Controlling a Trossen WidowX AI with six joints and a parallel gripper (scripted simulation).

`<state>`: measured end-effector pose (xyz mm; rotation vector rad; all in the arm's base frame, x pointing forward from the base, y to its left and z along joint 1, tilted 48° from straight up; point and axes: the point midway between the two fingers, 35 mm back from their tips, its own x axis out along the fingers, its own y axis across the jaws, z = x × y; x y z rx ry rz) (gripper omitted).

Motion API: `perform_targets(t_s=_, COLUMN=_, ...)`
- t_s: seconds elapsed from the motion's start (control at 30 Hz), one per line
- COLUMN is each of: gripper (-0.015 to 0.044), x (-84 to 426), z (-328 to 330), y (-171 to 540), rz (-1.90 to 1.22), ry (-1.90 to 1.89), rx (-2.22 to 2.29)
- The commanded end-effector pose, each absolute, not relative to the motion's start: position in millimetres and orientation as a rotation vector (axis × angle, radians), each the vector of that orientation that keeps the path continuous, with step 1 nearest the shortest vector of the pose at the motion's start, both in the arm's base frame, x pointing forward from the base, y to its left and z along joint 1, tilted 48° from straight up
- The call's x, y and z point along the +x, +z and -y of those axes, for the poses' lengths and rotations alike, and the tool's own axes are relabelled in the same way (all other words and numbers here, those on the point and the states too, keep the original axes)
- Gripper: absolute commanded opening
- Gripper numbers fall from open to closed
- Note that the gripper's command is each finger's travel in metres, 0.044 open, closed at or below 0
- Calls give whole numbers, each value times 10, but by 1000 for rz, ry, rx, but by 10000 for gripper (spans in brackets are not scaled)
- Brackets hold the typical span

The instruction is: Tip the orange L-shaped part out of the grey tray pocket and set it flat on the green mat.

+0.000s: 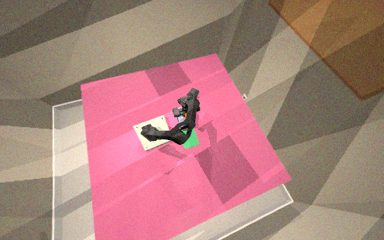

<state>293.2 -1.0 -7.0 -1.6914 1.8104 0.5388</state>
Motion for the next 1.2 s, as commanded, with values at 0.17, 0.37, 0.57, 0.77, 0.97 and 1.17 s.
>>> perform_targets(t_s=0.17, gripper=0, x=2934, z=-103, y=18, rz=-1809, ry=542, rx=-1679)
perform_targets(t_s=0.37, gripper=0, x=2935, z=-176, y=83, rz=-1809, ry=543, rx=-1679)
perform_targets(t_s=0.57, gripper=0, x=2937, z=-251, y=149, rz=-1809, ry=543, rx=-1679)
perform_targets(t_s=0.77, gripper=0, x=2936, z=-306, y=199, rz=-1809, ry=543, rx=-1679)
perform_targets(t_s=0.97, gripper=0, x=2935, z=-326, y=218, rz=-1809, ry=543, rx=-1679)
perform_targets(t_s=1.17, gripper=0, x=2921, z=-292, y=283, rz=-1810, ry=544, rx=-1679)
